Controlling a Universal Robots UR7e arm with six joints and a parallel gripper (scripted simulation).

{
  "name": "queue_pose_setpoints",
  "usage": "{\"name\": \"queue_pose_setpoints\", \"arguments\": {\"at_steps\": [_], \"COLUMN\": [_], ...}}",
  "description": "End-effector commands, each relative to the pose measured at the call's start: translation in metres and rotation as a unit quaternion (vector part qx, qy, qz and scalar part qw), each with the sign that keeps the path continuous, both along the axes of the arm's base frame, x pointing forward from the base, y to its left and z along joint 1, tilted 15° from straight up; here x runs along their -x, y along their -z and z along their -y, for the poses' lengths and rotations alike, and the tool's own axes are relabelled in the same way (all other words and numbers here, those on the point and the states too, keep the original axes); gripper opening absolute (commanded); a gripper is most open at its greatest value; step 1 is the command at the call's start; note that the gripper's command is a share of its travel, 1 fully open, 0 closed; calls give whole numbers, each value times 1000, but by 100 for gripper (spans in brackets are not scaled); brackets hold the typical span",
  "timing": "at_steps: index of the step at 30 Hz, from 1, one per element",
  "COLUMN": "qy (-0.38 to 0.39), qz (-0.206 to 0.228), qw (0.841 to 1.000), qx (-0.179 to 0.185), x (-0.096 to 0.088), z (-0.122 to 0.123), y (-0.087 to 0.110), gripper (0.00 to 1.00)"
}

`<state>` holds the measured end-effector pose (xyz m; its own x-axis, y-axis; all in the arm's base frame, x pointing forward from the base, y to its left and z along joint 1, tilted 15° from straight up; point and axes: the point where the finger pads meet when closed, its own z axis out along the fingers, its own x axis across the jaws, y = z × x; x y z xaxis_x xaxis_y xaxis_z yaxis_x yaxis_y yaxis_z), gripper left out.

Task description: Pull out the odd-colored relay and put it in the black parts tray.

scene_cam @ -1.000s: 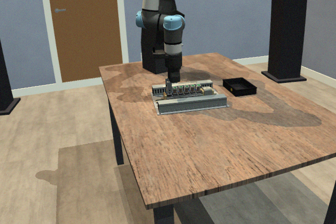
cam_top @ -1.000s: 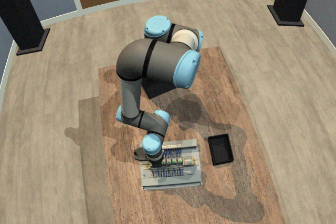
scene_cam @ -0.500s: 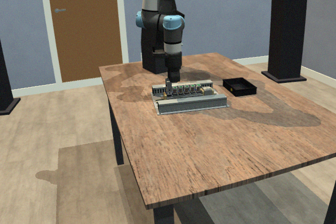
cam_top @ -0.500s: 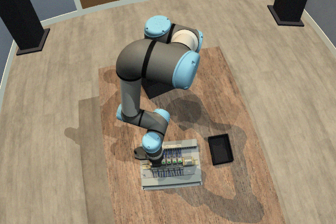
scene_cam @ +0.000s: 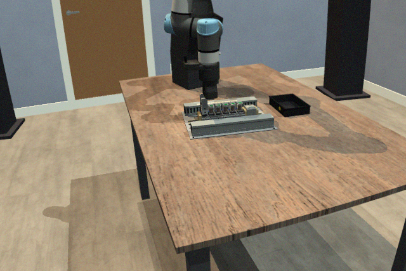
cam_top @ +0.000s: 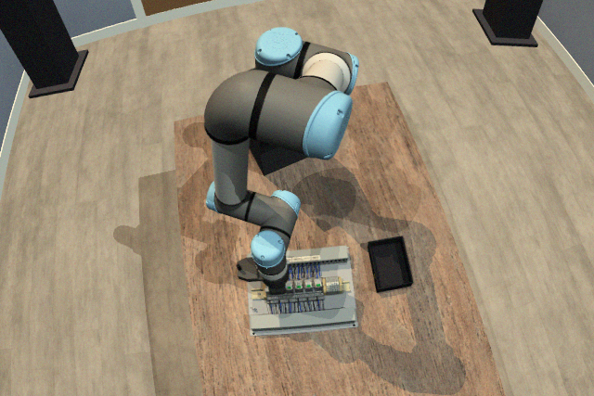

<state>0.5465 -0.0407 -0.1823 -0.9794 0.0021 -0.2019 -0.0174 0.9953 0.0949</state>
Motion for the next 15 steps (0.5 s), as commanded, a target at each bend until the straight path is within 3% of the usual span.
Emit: {"name": "queue_pose_setpoints", "arguments": {"at_steps": [1,15], "qy": [1,2], "qz": [7,18], "qw": [1000,1000], "qx": [0,0], "x": [0,0], "z": [0,0], "y": [-1,-1], "gripper": [0,0]}}
